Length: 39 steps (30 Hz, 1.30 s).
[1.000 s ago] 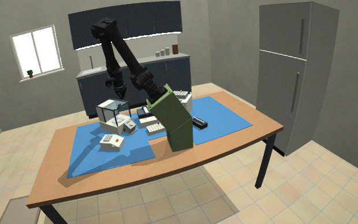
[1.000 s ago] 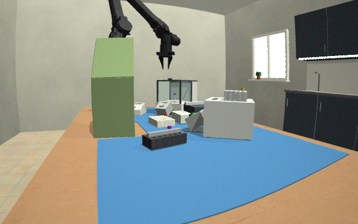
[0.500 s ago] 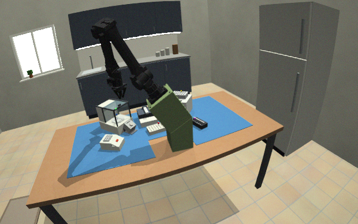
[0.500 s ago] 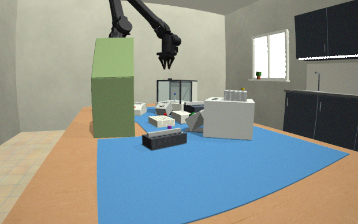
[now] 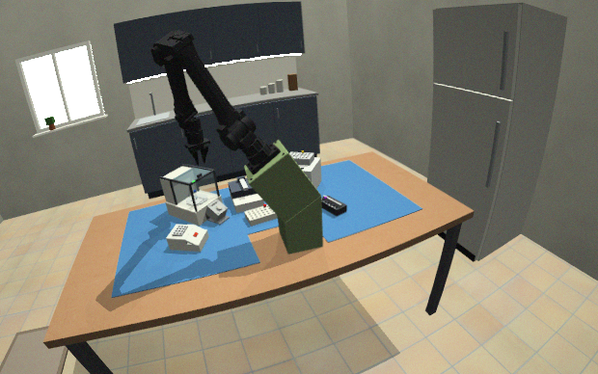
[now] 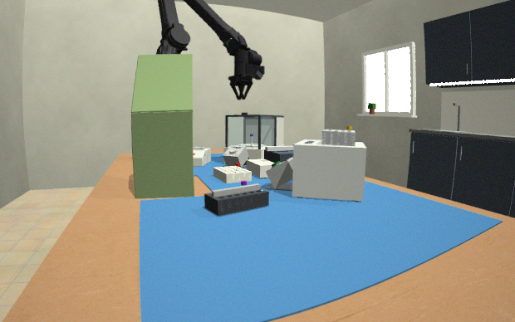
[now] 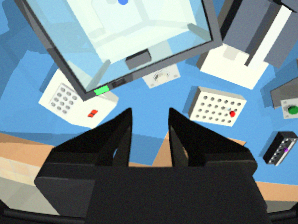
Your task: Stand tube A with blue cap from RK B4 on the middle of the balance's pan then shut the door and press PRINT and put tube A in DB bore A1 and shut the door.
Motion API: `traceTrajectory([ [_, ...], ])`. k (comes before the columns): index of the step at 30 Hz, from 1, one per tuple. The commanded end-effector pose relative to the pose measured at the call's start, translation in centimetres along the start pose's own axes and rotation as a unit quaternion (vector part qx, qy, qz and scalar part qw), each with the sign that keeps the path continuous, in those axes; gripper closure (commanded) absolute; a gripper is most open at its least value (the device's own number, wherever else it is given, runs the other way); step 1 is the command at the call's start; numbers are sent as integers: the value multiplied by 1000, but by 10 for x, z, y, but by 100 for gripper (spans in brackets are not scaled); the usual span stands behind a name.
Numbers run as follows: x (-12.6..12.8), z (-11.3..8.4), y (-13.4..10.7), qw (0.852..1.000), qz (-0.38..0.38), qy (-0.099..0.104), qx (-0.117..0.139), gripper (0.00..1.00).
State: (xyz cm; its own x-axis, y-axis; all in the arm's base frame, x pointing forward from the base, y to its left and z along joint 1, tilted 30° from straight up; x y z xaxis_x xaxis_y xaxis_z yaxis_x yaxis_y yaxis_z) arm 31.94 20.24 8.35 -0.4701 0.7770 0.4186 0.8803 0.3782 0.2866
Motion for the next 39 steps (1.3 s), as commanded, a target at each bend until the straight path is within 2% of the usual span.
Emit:
traceTrajectory([
  [1,2,5,1,997,77,-2,6,70],
  [3,2,5,1,994,112,-2,6,70],
  [4,7,0,18,992,123,-1,0,70],
  [7,7,0,20,985,171,0,-3,70],
  [11,3,6,3,972,233,-2,12,70],
  [12,8,0,24,970,243,0,0,70],
  [16,8,1,24,962,273,2,-3,70],
  [17,6,5,15,956,293,0,5,70],
  [19,4,5,13,945,328,-1,6,70],
  [20,10,0,30,941,339,1,1,70],
  [23,10,0,31,924,384,3,-2,70],
  [25,7,5,17,909,416,-2,9,70],
  [26,12,0,35,904,427,2,2,70],
  [30,12,0,38,876,483,5,-2,70],
  [32,12,0,38,876,483,5,-2,70],
  [36,13,1,41,841,541,3,1,70],
  [37,11,5,31,836,549,-1,8,70],
  [39,8,5,28,834,551,-3,10,70],
])
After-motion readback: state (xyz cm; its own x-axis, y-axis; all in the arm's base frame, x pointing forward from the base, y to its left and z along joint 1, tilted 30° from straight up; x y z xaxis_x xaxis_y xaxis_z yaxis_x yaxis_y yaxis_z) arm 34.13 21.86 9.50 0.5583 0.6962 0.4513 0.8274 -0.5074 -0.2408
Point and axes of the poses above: the point where the finger pads meet when closed, its own z axis out along the fingers, its own x axis across the jaws, y = z × x, the point moved 2 cm from there along -z, back along the fingers, and after that the axes turned 11 degrees about -z, right-handed, at the moved point
